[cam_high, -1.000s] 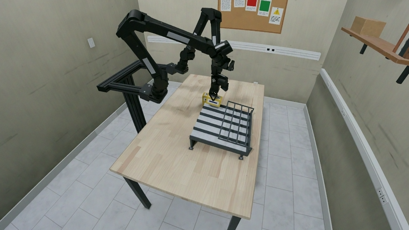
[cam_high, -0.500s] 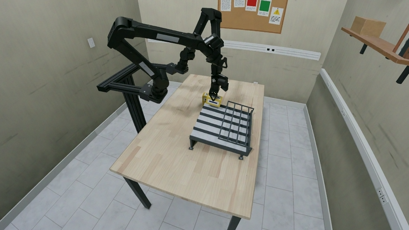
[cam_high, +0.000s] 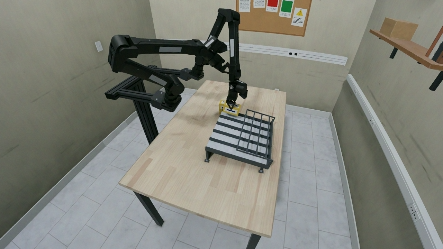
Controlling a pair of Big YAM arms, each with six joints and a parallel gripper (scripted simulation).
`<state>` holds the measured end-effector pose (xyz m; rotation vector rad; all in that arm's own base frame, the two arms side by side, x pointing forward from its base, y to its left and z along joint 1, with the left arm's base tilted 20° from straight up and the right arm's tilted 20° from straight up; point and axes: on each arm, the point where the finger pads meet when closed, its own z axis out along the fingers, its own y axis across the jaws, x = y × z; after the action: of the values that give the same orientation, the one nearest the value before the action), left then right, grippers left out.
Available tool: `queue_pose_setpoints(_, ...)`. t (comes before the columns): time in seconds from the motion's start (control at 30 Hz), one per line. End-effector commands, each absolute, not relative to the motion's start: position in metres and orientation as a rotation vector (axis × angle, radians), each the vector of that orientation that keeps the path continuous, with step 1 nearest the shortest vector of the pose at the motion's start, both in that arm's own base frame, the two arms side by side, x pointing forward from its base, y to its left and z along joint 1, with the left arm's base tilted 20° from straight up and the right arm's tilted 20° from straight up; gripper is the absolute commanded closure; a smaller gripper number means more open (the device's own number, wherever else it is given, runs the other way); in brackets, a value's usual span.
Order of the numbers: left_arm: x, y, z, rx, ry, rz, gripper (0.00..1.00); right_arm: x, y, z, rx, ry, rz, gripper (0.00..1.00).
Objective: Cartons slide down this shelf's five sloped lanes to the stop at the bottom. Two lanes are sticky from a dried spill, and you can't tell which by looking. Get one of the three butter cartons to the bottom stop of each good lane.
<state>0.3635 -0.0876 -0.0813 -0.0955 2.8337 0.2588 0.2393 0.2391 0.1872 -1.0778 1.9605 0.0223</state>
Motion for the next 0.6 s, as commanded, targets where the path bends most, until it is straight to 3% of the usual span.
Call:
queue_pose_setpoints(0.0,0.372,-0.092,-0.075,-0.093,2.806,0.244,0.41,0.213,0.240,0.184,-0.985,1.972,0.064,0.00)
queue_pose_setpoints(0.57,0.364,-0.081,-0.096,-0.092,2.831,0.260,0.41,0.169,0.221,0.151,-0.940,1.919,0.049,0.00)
